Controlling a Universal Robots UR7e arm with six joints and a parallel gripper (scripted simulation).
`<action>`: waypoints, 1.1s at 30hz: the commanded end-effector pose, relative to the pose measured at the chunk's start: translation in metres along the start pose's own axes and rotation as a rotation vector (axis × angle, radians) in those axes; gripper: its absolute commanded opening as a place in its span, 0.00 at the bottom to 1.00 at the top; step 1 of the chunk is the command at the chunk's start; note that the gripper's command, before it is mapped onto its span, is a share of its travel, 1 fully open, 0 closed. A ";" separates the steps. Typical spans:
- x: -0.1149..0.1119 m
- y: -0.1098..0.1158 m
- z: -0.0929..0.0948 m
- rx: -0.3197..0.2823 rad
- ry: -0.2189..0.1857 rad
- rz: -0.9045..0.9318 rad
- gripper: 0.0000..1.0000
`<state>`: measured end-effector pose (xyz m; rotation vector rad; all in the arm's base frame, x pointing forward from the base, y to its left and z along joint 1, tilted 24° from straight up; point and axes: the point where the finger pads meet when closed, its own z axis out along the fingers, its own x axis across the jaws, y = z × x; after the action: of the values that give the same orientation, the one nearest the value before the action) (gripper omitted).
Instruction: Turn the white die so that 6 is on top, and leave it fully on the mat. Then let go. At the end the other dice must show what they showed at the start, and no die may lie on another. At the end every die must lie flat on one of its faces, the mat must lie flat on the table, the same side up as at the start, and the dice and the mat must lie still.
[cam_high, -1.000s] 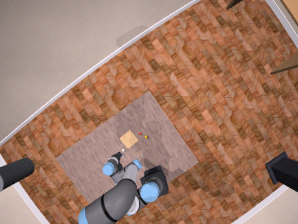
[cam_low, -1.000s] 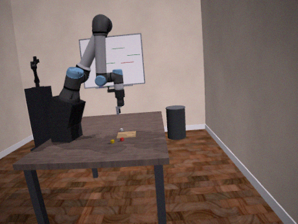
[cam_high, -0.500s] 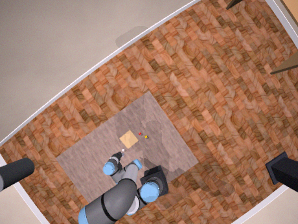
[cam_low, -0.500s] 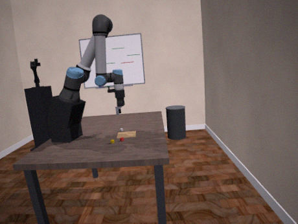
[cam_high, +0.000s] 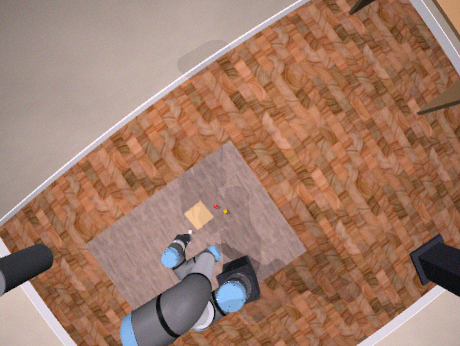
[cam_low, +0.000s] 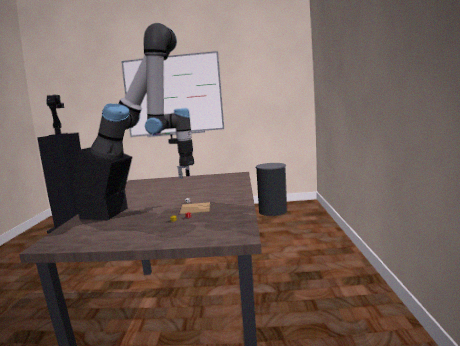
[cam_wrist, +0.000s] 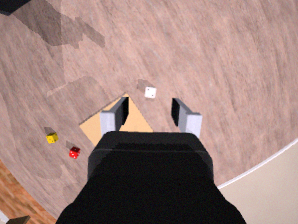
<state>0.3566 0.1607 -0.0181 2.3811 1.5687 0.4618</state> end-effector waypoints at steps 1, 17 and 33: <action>0.001 0.002 0.001 -0.004 -0.004 0.122 1.00; 0.001 0.002 0.002 -0.004 -0.003 0.131 1.00; 0.002 0.001 0.006 -0.004 -0.003 0.242 1.00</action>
<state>0.3601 0.1611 -0.0207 2.5317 1.3553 0.4947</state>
